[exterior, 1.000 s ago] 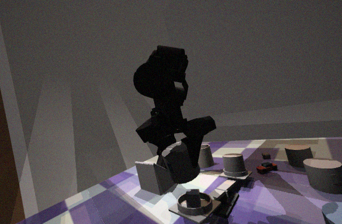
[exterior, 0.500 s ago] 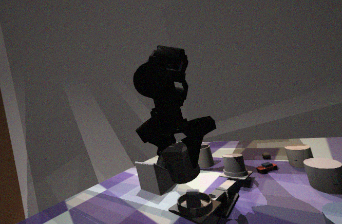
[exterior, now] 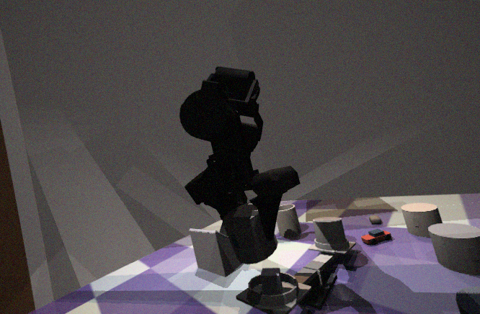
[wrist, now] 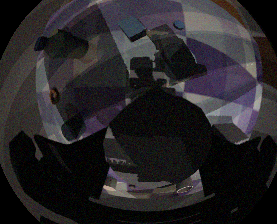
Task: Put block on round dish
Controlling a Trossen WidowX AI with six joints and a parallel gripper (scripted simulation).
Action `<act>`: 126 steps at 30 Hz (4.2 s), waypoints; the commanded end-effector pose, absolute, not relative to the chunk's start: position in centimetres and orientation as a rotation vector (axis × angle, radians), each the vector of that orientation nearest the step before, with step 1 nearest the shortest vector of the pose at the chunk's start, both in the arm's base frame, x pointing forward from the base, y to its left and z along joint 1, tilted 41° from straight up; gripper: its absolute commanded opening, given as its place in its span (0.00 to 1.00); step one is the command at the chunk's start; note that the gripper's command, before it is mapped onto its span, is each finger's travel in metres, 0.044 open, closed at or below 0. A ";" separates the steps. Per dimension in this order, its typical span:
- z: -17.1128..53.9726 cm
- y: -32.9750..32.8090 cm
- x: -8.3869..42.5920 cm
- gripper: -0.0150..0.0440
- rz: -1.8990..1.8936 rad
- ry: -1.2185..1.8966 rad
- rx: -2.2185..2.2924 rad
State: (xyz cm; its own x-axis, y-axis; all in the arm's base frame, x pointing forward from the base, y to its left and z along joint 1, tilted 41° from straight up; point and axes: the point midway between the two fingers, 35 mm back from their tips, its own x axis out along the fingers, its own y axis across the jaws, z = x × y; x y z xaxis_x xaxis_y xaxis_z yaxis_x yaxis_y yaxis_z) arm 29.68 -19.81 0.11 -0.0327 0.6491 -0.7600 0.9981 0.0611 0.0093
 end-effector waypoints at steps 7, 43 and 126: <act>-7.5 -24.3 21.7 0.25 -0.776 1.728 1.648; -18.2 -21.8 12.2 0.25 -0.768 1.736 1.648; -4.9 -13.1 29.7 0.69 -0.240 1.743 1.282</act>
State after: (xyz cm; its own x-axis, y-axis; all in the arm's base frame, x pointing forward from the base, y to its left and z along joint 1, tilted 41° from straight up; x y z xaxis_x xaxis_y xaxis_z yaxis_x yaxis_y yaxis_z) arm 29.71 -13.41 -4.62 -0.0276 0.6471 -0.7619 0.8265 0.4435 0.3467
